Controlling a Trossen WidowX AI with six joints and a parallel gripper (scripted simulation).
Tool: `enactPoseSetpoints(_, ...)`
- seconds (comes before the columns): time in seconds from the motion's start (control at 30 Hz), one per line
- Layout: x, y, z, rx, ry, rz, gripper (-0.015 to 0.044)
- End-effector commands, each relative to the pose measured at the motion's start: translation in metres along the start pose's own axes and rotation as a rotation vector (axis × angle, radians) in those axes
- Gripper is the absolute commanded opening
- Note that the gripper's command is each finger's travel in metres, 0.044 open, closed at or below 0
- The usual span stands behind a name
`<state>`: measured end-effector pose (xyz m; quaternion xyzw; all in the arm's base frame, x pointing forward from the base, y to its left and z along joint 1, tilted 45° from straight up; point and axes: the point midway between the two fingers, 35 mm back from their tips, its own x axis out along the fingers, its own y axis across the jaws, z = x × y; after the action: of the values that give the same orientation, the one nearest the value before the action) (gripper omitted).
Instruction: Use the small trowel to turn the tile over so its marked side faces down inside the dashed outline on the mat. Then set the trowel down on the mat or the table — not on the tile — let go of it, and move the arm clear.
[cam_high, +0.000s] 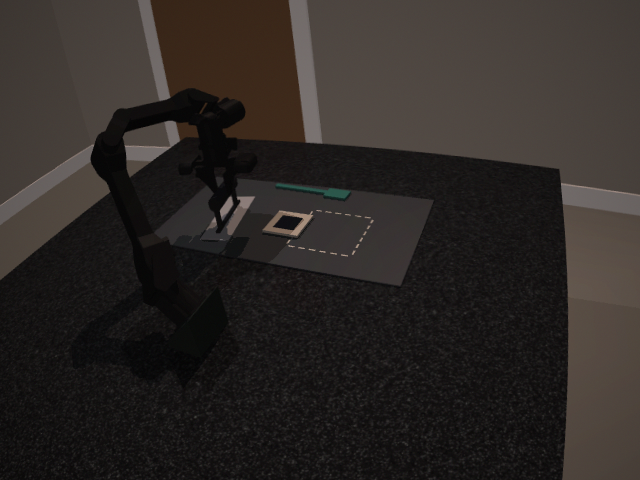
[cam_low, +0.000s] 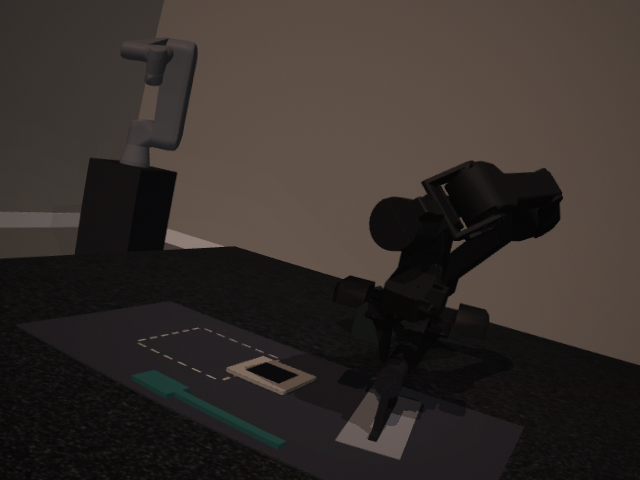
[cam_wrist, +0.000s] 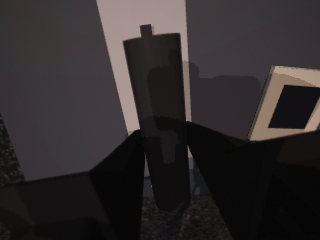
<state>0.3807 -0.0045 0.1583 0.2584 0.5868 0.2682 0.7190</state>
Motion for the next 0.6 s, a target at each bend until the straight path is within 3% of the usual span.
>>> enactPoseSetpoints(0.0,0.002,0.0014,0.0003,-0.143,0.003,0.001,0.013)
enactPoseSetpoints(0.57,0.002,0.0014,0.0003,-0.638,0.002,0.002,0.013)
